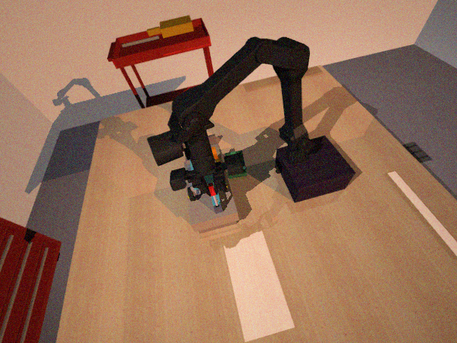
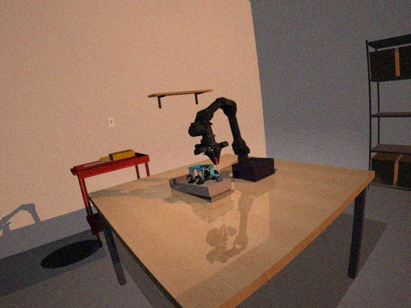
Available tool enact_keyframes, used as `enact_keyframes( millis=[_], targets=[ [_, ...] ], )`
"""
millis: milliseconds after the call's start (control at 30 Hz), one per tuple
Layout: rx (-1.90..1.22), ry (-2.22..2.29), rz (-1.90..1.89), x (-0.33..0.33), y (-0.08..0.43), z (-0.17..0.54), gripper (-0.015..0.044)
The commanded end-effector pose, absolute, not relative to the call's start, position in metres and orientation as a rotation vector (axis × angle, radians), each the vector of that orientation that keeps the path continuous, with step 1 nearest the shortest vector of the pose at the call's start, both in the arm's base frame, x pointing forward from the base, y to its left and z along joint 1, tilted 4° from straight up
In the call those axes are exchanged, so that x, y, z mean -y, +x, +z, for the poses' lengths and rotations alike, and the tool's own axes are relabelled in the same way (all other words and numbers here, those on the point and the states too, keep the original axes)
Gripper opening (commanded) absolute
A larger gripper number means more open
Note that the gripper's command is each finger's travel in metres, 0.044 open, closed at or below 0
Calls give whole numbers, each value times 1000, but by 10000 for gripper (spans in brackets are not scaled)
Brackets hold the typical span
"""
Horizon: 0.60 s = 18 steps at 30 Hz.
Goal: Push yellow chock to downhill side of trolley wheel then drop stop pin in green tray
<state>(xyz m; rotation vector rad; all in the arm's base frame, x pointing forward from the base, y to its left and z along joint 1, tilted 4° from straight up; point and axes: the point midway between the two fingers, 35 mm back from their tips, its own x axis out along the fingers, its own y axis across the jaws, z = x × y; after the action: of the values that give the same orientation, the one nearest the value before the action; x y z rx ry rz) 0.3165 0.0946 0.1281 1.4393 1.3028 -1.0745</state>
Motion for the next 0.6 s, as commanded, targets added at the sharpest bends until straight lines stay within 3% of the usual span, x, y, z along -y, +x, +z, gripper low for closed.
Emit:
enact_keyframes(
  millis=[0, 567],
  targets=[
    [-1303, 1445, -1074, -102, 317, 130, 0],
    [-1306, 1445, -1075, -115, 289, 128, 0]
  ],
)
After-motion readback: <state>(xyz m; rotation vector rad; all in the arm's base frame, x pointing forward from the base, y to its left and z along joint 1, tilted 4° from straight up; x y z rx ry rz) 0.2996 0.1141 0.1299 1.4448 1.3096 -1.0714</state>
